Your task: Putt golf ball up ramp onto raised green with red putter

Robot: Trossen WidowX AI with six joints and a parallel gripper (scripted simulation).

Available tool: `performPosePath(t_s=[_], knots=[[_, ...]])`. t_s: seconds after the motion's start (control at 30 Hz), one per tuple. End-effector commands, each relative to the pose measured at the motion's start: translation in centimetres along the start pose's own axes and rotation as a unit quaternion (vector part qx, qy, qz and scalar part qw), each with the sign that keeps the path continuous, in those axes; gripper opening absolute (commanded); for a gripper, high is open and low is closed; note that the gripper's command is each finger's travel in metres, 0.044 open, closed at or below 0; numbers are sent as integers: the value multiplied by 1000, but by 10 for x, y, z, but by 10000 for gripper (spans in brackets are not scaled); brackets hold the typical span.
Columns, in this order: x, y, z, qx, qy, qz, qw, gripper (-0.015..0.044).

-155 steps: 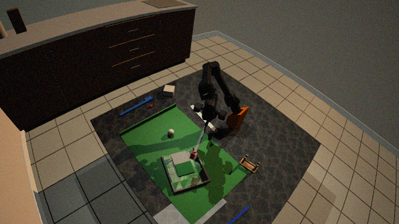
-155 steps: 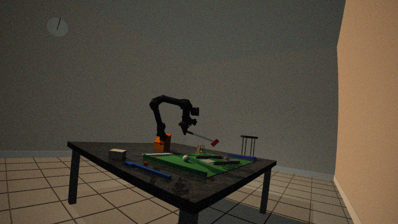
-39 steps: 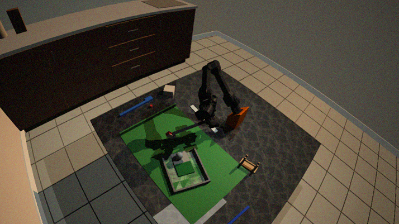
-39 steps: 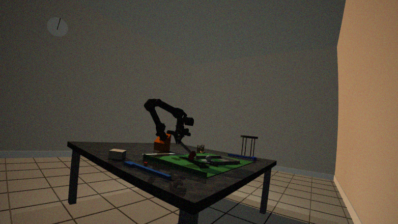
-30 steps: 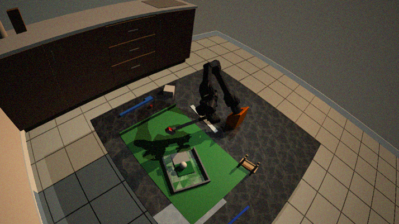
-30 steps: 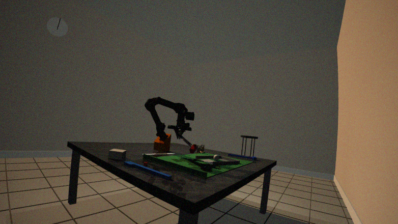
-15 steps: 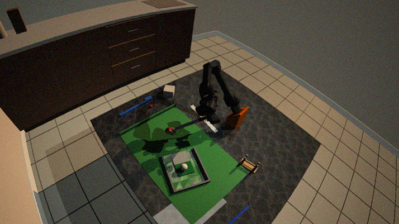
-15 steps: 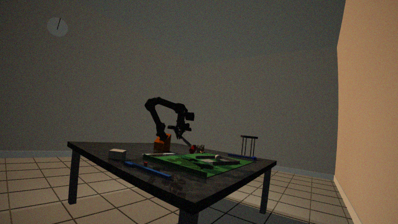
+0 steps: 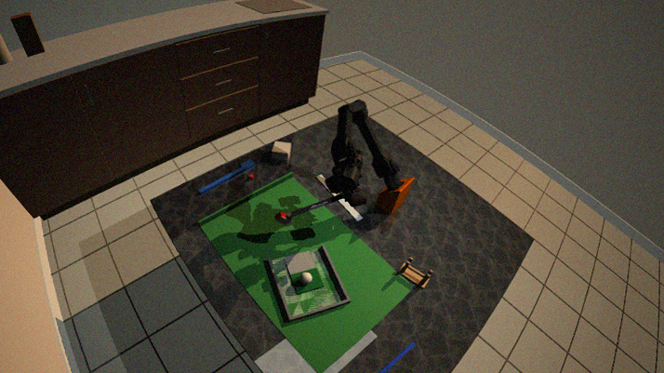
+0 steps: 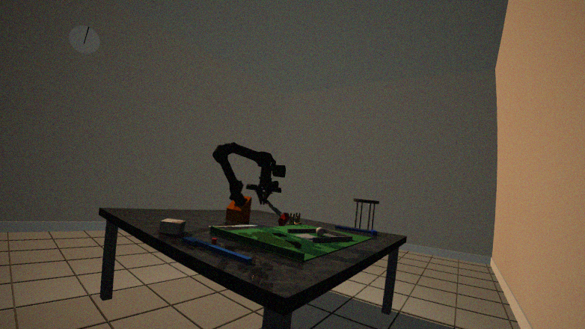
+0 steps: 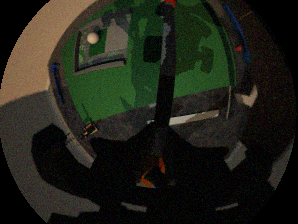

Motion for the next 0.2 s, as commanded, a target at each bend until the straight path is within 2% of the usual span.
performPosePath(t_s=[0.0,0.17], knots=[[0,0,0,-1,1,-1,1000,0],[0,0,0,-1,1,-1,1000,0]])
Point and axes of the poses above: the point midway between the two fingers, 35 mm back from their tips, its own y axis back along the fingers, its own z axis across the jaws, x = y × z, the point moved 5 cm from there along y, back along the fingers, and after that the axes turned 15 degrees about -y, right-handed, at the moved point
